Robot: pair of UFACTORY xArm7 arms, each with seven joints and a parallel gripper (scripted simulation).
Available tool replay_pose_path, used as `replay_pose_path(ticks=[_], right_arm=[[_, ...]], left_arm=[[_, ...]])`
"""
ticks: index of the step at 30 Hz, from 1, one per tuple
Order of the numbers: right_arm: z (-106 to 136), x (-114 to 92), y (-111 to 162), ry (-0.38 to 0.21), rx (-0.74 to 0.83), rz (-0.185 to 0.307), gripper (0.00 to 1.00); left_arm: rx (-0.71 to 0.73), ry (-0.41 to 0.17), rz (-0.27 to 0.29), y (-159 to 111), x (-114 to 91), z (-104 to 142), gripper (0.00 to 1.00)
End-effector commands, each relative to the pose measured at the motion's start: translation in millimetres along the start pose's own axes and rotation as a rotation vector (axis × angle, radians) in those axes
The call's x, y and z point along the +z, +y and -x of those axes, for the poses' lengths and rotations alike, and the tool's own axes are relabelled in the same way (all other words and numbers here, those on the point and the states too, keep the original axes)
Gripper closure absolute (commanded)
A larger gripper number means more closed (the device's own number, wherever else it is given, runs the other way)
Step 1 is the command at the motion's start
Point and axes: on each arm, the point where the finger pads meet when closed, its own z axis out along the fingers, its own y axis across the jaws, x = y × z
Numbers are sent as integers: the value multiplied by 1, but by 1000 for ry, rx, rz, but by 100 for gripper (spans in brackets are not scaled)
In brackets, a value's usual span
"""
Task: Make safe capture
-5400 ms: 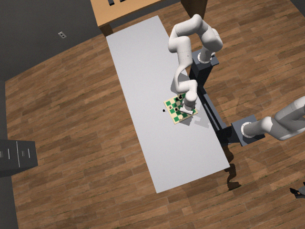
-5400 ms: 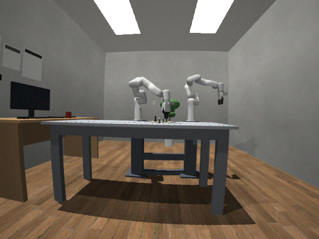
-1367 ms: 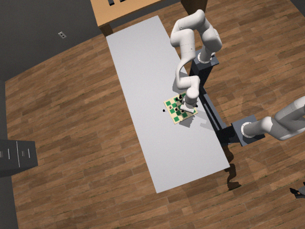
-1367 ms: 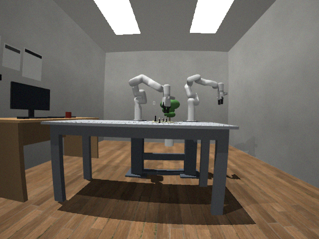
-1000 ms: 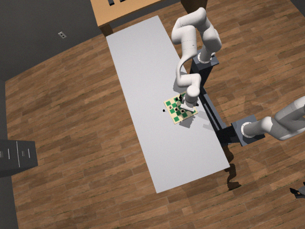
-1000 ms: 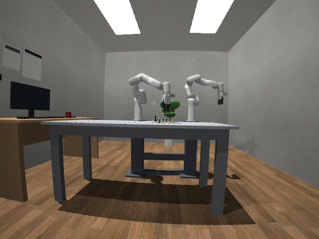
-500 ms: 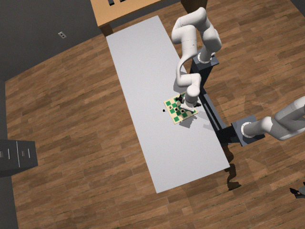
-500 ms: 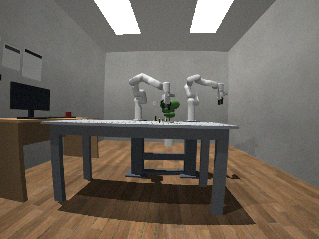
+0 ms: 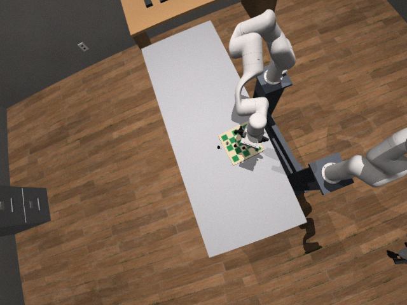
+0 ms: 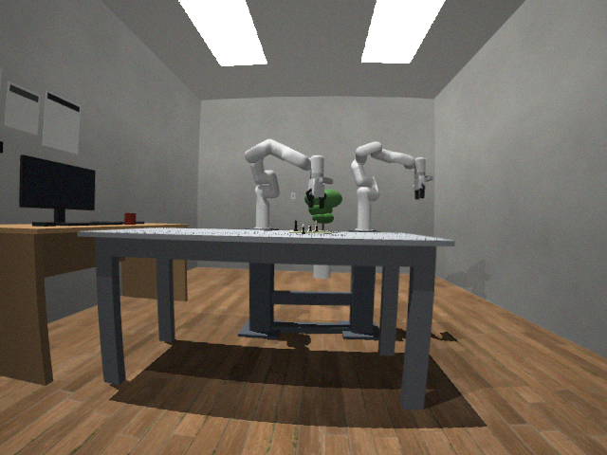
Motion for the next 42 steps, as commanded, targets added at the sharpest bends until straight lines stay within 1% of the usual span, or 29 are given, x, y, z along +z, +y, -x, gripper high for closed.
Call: replay_pose_path(ticks=[1,10,12,18,42], right_arm=[[-1,-10,0,4,0,0,0],[-1,-40,0,4,0,0,0],[-1,-40,0,4,0,0,0],[-1,-53,0,4,0,0,0],[-1,-55,0,4,0,0,0]], left_arm=[[0,4,1,0,-1,-1,0],[0,4,1,0,-1,-1,0],[0,4,1,0,-1,-1,0],[0,4,1,0,-1,-1,0],[0,4,1,0,-1,-1,0]])
